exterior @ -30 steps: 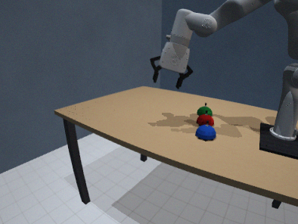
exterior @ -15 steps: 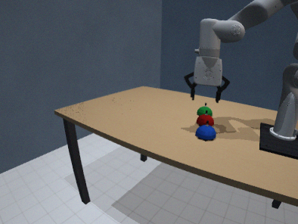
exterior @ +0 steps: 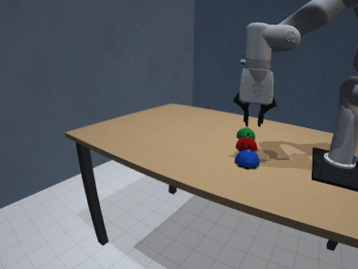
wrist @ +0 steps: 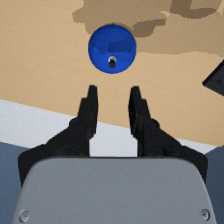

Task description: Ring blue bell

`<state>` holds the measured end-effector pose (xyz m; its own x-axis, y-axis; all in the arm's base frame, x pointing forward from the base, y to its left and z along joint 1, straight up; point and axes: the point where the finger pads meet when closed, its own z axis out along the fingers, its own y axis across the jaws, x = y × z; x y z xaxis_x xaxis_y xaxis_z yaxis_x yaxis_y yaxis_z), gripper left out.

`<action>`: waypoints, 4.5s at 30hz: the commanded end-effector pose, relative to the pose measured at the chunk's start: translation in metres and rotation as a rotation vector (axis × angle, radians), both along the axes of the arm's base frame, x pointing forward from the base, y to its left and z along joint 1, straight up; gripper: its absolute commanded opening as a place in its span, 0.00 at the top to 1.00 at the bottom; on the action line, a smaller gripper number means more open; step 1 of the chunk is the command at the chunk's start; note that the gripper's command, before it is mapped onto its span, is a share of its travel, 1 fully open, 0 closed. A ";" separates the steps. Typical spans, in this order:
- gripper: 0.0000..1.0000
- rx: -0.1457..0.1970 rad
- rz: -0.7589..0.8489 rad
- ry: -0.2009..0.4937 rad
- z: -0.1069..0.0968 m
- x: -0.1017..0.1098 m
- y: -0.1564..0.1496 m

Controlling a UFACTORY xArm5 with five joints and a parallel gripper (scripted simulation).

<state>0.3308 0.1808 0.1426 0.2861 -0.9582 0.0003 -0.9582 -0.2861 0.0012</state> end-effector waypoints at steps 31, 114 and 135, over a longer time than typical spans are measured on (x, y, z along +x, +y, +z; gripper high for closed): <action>1.00 0.002 0.000 -0.003 0.001 0.001 0.001; 1.00 0.002 0.000 -0.003 -0.059 0.002 0.001; 1.00 0.002 0.000 -0.003 -0.069 0.002 0.001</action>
<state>0.3318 0.1815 0.0724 0.2861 -0.9582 0.0002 -0.9582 -0.2861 0.0009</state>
